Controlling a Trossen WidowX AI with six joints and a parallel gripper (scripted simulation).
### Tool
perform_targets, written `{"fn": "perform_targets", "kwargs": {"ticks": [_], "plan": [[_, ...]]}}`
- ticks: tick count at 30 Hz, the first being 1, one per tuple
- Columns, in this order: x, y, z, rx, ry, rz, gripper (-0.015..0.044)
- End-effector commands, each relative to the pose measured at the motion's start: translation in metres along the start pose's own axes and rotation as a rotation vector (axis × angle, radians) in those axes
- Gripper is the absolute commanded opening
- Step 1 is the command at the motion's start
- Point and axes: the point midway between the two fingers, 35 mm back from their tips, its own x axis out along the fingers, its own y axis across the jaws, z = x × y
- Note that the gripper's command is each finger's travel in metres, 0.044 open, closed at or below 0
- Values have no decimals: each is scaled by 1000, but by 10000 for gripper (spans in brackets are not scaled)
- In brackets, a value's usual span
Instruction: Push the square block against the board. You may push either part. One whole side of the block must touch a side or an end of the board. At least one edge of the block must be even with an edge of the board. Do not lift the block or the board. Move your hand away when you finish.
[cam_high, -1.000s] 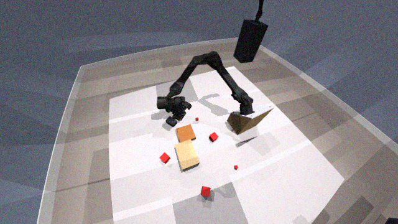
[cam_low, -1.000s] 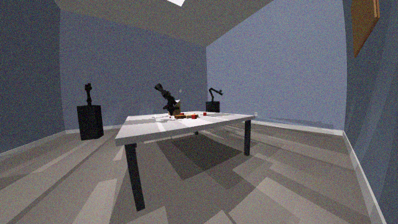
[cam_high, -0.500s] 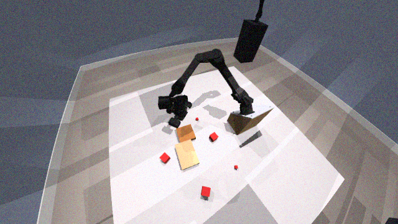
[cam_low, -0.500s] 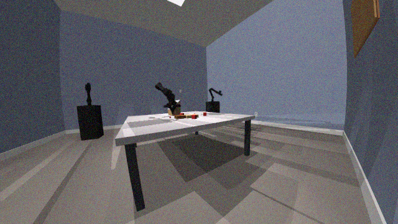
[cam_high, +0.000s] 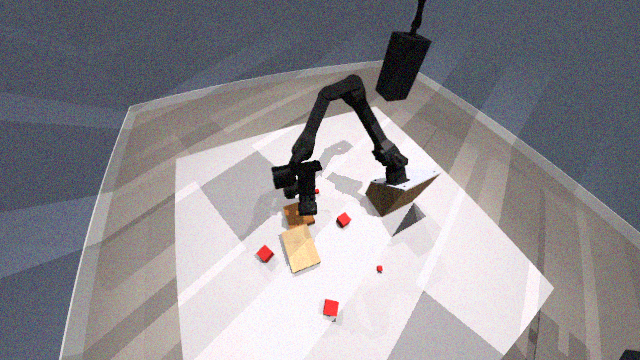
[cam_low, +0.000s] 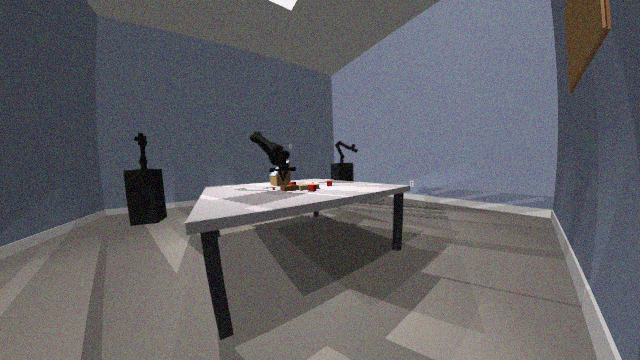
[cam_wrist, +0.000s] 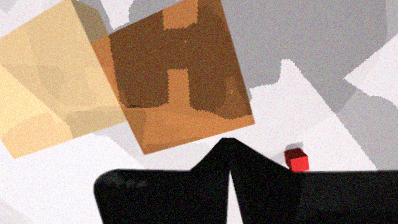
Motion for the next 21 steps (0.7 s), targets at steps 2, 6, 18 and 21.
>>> {"fn": "perform_targets", "kwargs": {"ticks": [2,6,18,21], "plan": [[-1,10,-24,-187,-4,-7,0],[-1,16,-39,-299,-4,-10,0],[52,15,-40,-305,-4,-12,0],[54,15,-40,-305,-4,-13,0]]}}
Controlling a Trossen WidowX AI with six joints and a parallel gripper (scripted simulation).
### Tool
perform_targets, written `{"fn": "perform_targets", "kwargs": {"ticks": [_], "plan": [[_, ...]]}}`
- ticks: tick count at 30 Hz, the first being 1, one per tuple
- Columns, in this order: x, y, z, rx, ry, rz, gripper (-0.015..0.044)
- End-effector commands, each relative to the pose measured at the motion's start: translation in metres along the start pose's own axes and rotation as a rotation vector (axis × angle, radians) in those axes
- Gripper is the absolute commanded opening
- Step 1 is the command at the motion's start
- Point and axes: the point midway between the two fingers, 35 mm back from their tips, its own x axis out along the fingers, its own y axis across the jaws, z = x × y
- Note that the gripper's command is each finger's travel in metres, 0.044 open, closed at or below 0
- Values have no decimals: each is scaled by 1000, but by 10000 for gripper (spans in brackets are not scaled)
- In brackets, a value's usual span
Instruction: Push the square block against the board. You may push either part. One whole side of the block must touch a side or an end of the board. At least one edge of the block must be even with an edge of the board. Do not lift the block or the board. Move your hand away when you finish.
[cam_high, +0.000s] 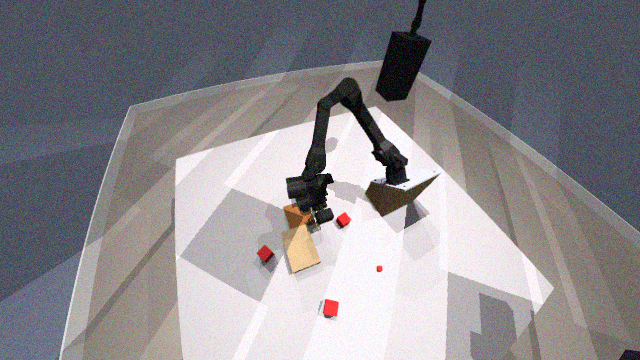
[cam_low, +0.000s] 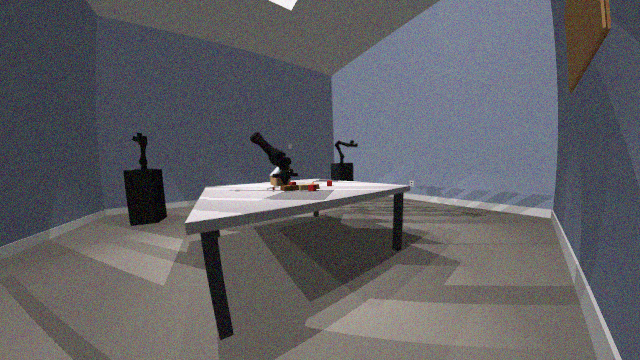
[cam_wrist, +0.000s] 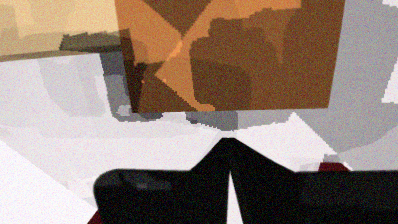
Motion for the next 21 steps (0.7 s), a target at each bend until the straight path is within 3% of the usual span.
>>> {"fn": "perform_targets", "kwargs": {"ticks": [1,21], "plan": [[11,2,-2,-11,-4,3,0],[11,2,18,-10,-5,3,0]]}}
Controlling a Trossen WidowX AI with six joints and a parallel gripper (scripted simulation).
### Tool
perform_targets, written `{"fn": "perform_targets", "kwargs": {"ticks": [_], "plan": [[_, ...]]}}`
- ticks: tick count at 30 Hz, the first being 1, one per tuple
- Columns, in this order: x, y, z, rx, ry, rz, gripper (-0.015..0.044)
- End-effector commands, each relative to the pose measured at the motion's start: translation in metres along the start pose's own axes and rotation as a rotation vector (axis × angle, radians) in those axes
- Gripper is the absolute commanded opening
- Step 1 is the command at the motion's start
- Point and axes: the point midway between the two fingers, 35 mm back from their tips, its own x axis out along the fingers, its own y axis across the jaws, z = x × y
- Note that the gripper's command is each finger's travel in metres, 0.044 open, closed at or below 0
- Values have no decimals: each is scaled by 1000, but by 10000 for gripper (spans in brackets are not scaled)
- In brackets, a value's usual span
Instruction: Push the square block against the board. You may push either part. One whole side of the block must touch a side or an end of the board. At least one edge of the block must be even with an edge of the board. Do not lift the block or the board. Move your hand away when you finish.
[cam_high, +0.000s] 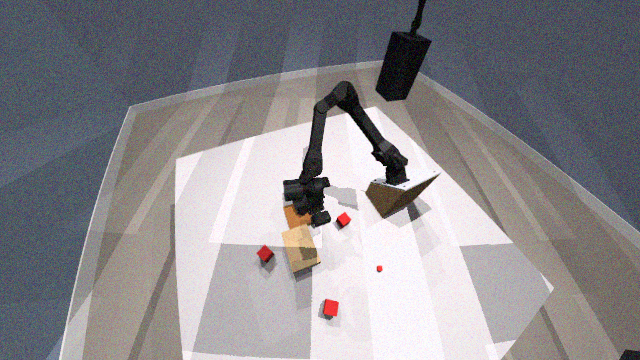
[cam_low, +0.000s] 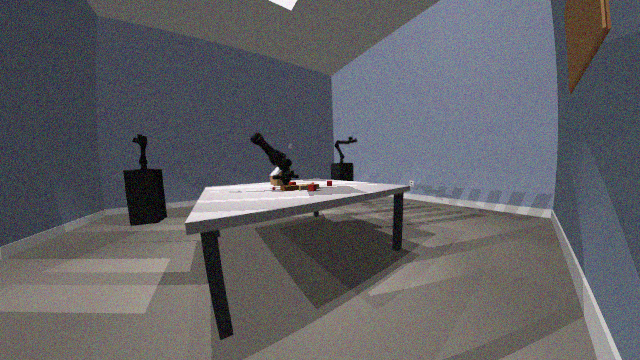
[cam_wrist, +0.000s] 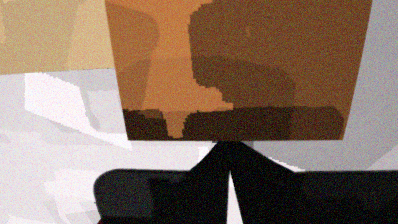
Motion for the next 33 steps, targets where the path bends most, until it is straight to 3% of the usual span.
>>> {"fn": "perform_targets", "kwargs": {"ticks": [1,33], "plan": [[-1,0,8,1,-5,4,0],[-1,0,43,3,-7,5,0]]}}
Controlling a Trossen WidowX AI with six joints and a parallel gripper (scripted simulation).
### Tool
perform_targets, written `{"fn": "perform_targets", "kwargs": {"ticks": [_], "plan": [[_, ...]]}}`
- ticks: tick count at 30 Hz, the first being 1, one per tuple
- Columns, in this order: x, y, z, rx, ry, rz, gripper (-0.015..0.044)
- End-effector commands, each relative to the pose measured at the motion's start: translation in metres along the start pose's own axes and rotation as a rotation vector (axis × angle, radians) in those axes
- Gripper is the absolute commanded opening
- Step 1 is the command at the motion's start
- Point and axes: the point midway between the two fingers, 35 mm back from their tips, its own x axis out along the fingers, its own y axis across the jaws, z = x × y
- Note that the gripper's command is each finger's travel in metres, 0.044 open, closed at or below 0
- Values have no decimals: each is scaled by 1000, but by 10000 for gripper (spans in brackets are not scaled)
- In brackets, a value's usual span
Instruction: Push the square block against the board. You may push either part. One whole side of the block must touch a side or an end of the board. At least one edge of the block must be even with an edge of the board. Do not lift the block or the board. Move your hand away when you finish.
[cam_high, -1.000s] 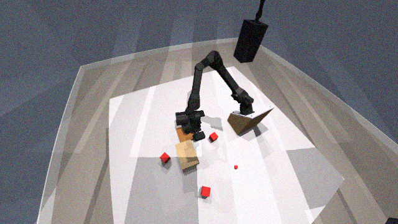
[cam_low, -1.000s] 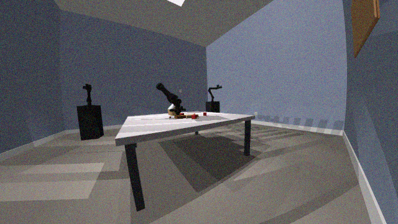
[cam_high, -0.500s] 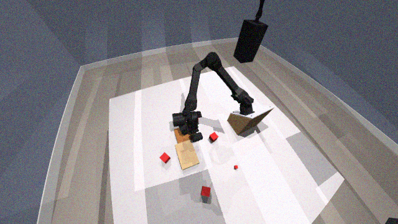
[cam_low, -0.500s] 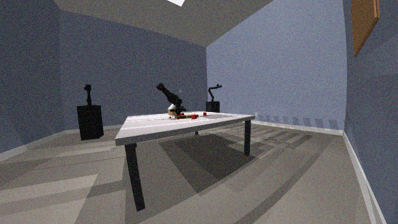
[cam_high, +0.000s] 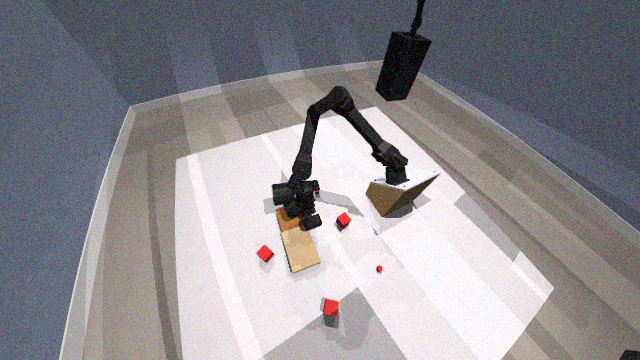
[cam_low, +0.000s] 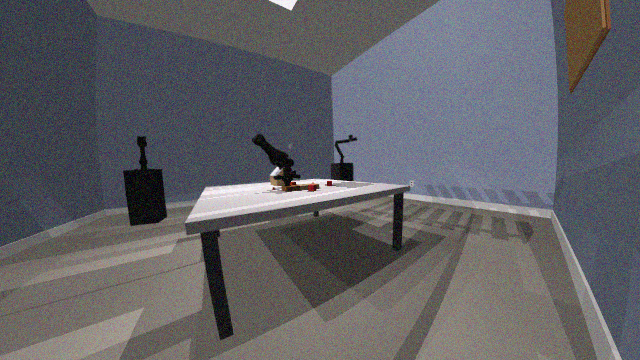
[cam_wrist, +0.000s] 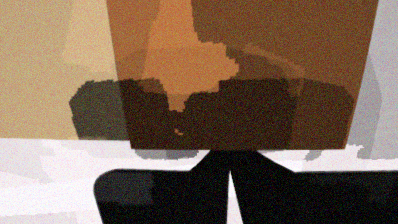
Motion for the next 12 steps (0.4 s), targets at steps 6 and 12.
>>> {"fn": "perform_targets", "kwargs": {"ticks": [6,12], "plan": [[-2,0,11,8,-8,3,0],[-1,0,4,8,-8,3,0]]}}
